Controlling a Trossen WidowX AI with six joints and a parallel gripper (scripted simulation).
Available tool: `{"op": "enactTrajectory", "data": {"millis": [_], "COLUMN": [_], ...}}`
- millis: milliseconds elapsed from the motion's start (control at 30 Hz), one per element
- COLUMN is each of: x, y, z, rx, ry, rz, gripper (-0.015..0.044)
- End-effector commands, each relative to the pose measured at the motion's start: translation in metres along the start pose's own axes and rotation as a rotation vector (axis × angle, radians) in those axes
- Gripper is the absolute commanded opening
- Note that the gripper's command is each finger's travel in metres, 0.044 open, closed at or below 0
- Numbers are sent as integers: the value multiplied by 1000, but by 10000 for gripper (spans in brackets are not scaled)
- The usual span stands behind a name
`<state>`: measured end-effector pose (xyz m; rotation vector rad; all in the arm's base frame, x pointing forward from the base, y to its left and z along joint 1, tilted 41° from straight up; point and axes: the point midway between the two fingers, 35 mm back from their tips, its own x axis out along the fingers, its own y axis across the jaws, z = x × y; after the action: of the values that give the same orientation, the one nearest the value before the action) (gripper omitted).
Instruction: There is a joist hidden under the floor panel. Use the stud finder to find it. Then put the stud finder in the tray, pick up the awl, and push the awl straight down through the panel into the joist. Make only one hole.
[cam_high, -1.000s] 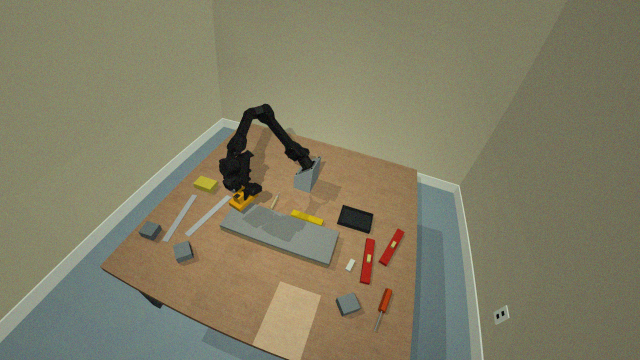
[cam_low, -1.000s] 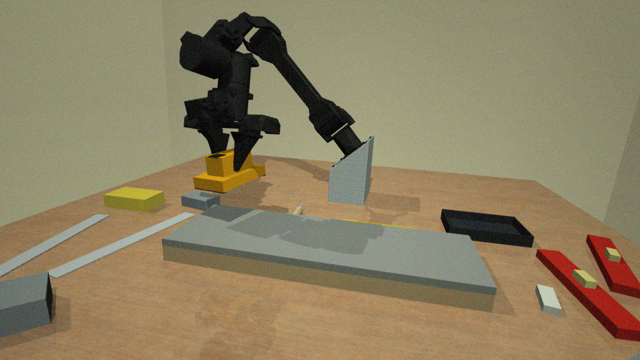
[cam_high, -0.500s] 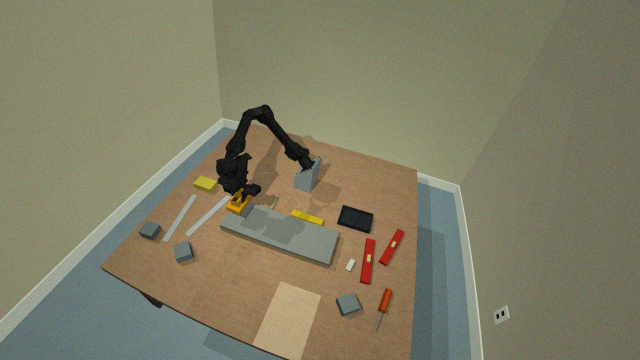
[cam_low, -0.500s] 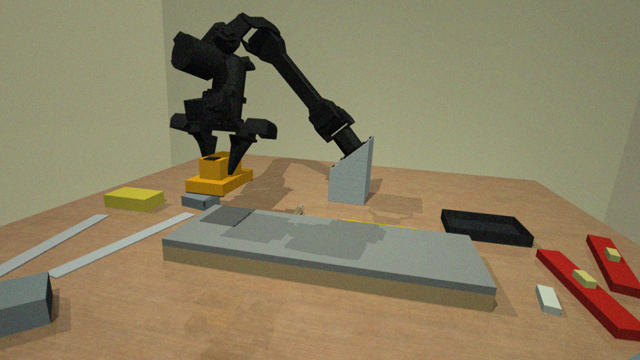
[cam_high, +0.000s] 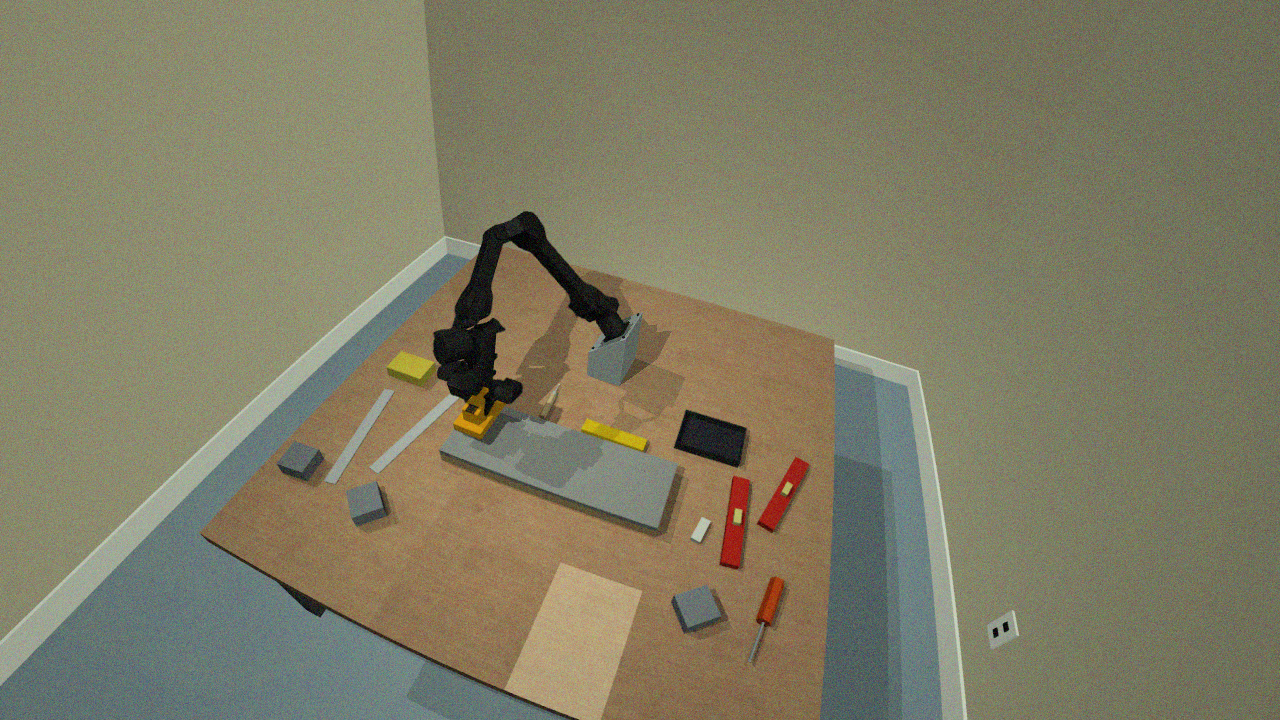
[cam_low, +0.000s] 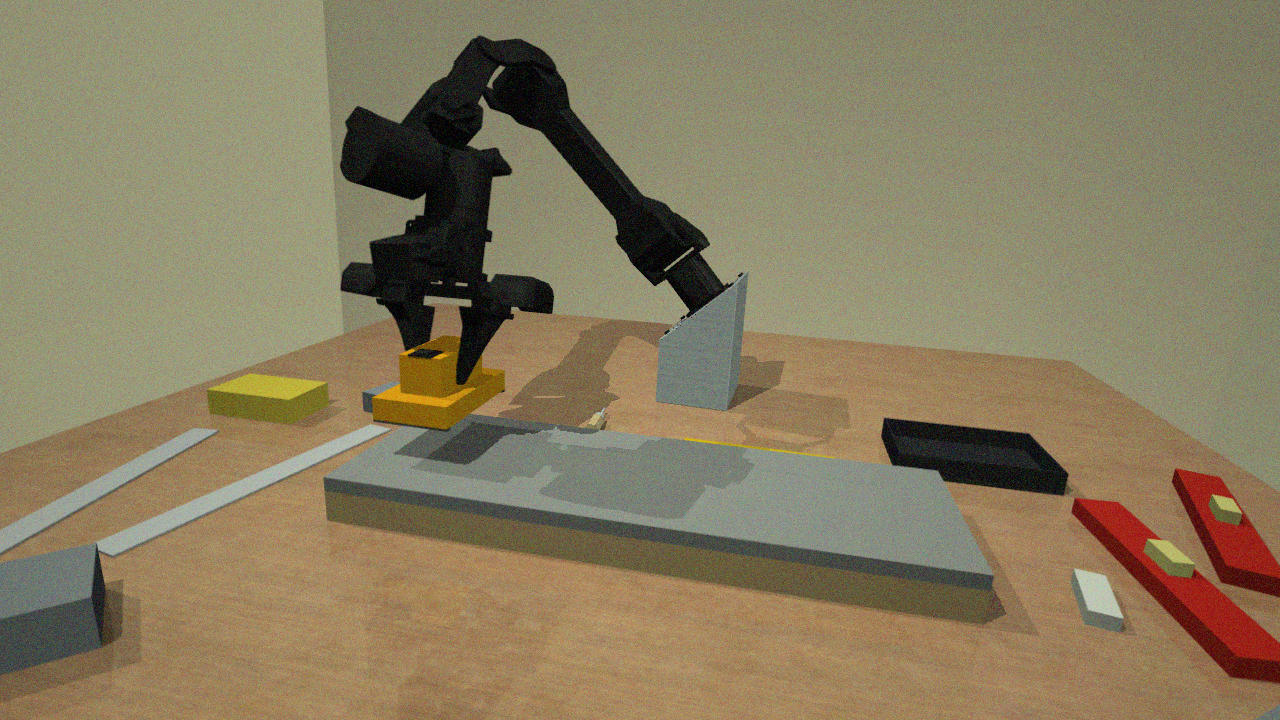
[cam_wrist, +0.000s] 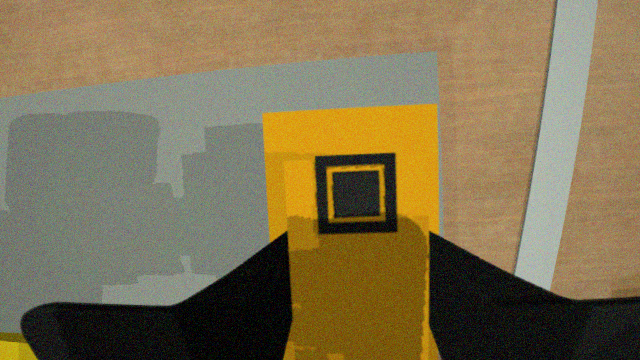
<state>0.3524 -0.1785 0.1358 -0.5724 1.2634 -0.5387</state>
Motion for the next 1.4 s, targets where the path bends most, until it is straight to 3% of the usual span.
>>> {"op": "enactTrajectory", "data": {"millis": [0, 800, 1367], "x": [9, 37, 37], "y": [3, 2, 54], "z": [-1, -10, -11], "rx": [-10, -16, -15], "ry": [-3, -4, -3], "rz": [5, 2, 6], "gripper": [0, 0, 0]}}
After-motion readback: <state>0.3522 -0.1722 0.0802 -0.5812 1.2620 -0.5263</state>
